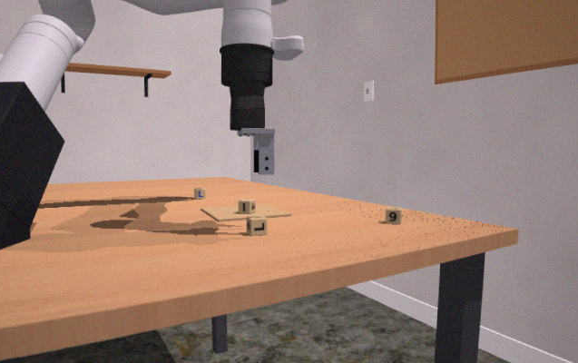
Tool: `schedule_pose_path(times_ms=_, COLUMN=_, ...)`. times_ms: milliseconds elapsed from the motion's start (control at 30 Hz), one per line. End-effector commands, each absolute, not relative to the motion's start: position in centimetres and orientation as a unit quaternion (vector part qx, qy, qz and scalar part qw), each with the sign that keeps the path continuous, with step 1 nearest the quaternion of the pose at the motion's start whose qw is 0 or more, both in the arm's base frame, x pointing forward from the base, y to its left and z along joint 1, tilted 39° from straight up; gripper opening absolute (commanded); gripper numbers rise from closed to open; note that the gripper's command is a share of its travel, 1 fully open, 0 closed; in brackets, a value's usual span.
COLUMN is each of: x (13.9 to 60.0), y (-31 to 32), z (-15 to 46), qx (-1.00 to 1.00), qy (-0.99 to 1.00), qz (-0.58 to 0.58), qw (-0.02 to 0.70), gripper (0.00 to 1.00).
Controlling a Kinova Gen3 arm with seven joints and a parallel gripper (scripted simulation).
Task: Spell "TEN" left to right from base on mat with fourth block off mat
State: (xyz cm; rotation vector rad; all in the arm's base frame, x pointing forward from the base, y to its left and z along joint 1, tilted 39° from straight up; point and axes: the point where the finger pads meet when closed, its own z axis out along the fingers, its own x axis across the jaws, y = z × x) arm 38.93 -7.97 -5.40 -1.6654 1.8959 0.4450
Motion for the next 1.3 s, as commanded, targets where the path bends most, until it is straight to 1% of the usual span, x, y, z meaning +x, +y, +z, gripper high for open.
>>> schedule_pose_path(times_ms=0, x=39.2, y=-7.6, z=-5.0, qx=-0.612, qy=0.719, qz=0.171, qw=0.282, gripper=1.0)
schedule_pose_path(times_ms=267, x=39.6, y=-7.2, z=-4.6, qx=-0.562, qy=0.759, qz=0.189, qw=0.268, gripper=1.0)
schedule_pose_path(times_ms=767, x=40.2, y=-5.6, z=-3.1, qx=-0.391, qy=0.861, qz=0.239, qw=0.22, gripper=1.0)
schedule_pose_path(times_ms=833, x=40.2, y=-5.6, z=-3.1, qx=-0.391, qy=0.861, qz=0.239, qw=0.22, gripper=1.0)
schedule_pose_path(times_ms=1267, x=40.3, y=-3.6, z=-1.5, qx=-0.206, qy=0.923, qz=0.278, qw=0.166, gripper=1.0)
